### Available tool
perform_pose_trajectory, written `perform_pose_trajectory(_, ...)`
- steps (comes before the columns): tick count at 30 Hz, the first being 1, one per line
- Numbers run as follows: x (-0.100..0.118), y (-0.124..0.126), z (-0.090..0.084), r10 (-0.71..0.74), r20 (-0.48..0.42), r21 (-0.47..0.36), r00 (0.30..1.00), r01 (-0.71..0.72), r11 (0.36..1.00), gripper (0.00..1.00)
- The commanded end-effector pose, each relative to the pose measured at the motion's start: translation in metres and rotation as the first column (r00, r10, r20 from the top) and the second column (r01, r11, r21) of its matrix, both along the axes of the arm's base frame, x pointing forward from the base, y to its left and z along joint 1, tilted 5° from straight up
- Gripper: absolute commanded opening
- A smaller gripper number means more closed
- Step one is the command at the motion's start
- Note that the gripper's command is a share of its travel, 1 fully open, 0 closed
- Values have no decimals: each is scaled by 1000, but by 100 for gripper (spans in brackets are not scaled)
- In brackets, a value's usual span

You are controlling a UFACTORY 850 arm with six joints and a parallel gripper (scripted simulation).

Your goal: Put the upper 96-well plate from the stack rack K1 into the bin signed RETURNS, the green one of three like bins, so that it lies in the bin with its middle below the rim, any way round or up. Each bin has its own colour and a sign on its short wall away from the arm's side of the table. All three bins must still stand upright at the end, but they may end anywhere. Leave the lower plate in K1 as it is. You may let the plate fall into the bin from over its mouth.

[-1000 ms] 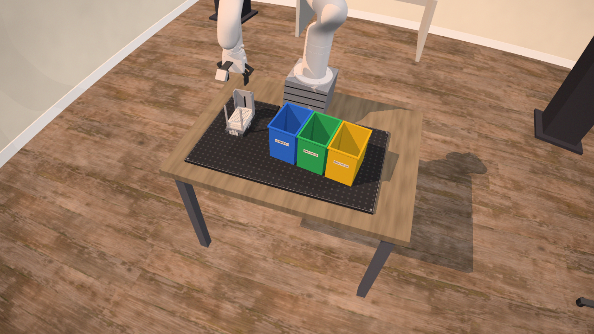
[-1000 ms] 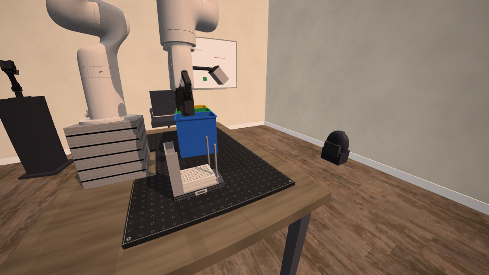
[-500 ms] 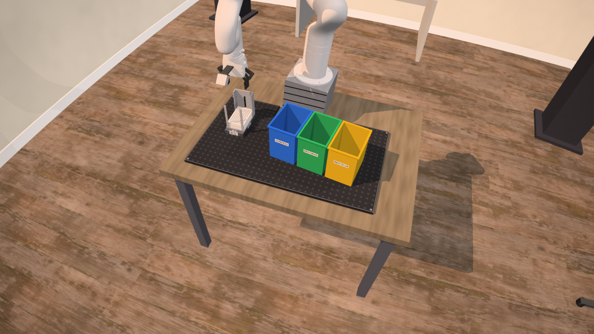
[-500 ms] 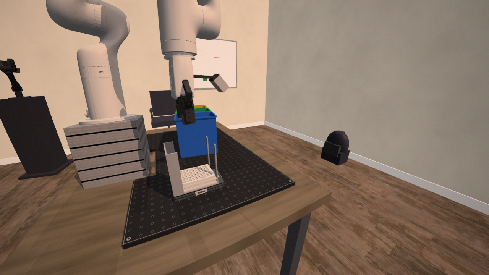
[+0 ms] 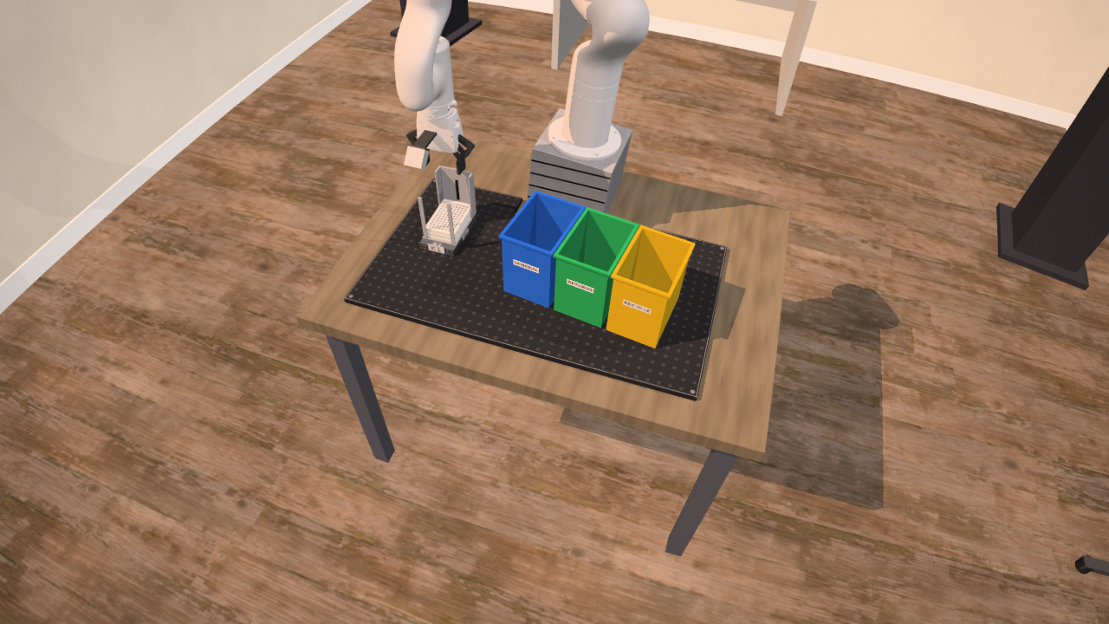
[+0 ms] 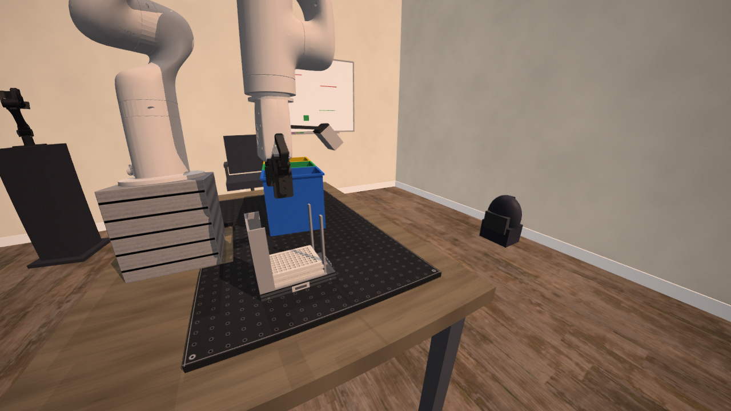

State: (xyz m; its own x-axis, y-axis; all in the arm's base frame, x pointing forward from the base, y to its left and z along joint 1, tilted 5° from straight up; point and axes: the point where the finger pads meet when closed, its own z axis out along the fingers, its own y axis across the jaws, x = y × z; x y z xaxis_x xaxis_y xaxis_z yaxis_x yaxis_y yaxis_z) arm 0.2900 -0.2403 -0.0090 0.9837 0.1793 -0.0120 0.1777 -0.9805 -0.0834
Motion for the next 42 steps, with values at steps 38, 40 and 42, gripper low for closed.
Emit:
perform_pose_trajectory(38,0,5,-64,-1,16,1,1000,1,1000,100)
perform_pose_trajectory(40,0,5,-65,-1,16,1,1000,1,1000,100)
perform_pose_trajectory(42,0,5,-67,-1,16,1,1000,1,1000,100)
